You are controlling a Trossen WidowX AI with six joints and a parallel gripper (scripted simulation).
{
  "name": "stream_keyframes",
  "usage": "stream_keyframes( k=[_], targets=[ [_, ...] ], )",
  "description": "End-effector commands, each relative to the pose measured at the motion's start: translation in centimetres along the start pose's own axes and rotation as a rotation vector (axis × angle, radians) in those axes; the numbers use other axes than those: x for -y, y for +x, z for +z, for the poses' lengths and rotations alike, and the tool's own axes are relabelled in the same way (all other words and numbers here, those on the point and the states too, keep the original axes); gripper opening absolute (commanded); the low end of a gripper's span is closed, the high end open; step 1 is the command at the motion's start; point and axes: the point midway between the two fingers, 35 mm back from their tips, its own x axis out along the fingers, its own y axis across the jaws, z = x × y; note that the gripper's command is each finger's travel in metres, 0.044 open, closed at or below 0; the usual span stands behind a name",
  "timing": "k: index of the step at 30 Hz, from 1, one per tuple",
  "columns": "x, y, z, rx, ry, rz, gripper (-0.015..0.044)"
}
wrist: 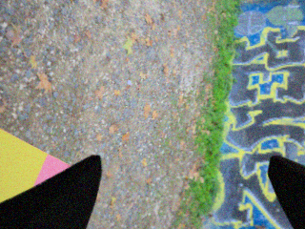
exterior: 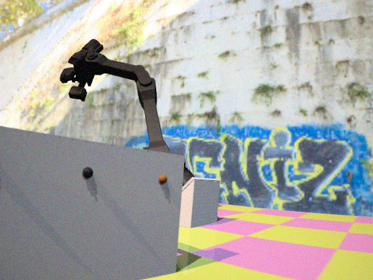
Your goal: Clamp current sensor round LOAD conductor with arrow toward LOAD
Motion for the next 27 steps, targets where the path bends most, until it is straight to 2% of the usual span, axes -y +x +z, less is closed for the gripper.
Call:
stream_keyframes(
  k=[1,7,14,21,27],
  targets=[
    [-0.1,0.0,0.2,0.008,0.004,0.001,0.0426],
    [-4.8,-1.4,4.9,0.271,0.155,0.064,0.0440],
    [-11.9,-6.0,9.7,0.596,0.362,0.268,0.0440],
    [-19.4,-13.1,11.6,0.860,0.553,0.605,0.0440],
    [-25.5,-20.6,10.6,1.005,0.679,0.986,0.0440]
  ],
)
